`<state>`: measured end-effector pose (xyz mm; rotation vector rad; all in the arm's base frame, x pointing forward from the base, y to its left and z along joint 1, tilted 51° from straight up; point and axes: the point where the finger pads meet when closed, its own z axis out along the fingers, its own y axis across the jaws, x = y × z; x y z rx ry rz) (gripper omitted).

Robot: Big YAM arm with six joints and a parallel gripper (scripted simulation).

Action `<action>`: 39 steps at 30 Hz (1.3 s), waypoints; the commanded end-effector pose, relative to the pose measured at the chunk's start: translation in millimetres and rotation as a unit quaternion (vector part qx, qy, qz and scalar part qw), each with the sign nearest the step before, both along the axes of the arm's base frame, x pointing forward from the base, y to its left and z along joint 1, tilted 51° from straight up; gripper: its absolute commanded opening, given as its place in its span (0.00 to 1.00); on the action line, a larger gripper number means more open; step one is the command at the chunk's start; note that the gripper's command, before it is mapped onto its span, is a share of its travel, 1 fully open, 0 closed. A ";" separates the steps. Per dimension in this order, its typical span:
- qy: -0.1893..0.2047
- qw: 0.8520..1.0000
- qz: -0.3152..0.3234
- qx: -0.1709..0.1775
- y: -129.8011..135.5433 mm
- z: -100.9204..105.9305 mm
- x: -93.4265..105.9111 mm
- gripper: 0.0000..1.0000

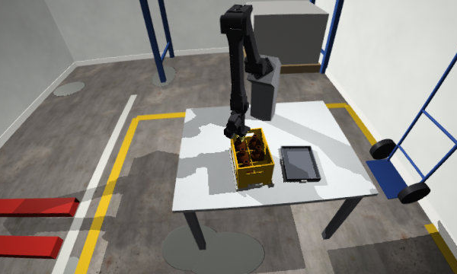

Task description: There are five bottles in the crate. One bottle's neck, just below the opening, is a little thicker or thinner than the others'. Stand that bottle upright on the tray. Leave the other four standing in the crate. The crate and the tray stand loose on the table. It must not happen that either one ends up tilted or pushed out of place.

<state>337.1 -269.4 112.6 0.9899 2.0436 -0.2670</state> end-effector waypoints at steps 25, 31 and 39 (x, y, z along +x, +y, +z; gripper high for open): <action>-0.002 1.000 -0.003 -0.005 -6.4 1.7 -0.2 0.61; -0.002 1.000 -0.003 -0.005 -6.4 1.7 -0.2 0.61; -0.002 1.000 -0.003 -0.005 -6.4 1.7 -0.2 0.61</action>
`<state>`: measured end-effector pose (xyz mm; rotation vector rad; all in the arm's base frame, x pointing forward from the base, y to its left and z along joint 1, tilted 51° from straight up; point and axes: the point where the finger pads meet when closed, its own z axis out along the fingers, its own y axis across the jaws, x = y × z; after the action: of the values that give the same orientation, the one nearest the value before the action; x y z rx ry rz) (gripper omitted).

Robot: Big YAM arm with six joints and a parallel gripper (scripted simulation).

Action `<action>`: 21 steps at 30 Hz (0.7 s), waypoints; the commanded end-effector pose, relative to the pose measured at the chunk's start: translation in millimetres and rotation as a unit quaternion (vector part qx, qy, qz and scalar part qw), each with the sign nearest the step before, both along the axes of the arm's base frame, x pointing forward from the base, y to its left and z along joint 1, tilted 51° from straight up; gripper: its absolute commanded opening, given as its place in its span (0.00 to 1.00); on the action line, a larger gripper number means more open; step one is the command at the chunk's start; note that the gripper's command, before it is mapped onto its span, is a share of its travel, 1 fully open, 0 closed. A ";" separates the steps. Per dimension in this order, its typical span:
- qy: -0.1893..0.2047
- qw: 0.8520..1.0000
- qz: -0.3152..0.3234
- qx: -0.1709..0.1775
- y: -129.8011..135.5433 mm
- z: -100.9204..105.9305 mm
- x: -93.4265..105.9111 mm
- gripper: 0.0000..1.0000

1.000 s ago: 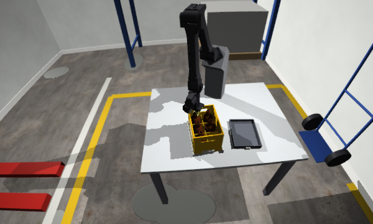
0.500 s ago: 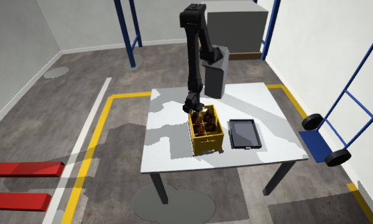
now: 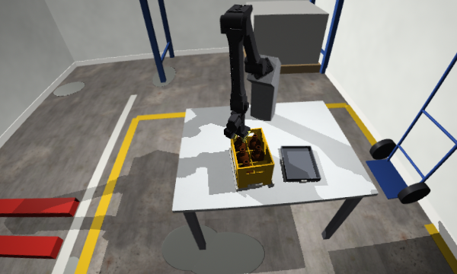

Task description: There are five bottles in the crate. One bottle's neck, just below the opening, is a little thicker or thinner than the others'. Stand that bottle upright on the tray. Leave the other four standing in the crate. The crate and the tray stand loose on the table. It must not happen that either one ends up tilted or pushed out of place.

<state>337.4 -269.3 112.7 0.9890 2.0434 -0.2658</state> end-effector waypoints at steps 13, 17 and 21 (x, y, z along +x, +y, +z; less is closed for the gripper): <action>-0.003 1.000 -0.004 -0.006 -5.4 5.1 -1.7 0.61; -0.003 1.000 -0.003 -0.005 -2.1 8.1 -5.3 0.61; -0.001 1.000 -0.003 -0.004 2.8 9.0 -9.7 0.61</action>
<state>334.6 -267.3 114.6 0.9906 2.0464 -0.2654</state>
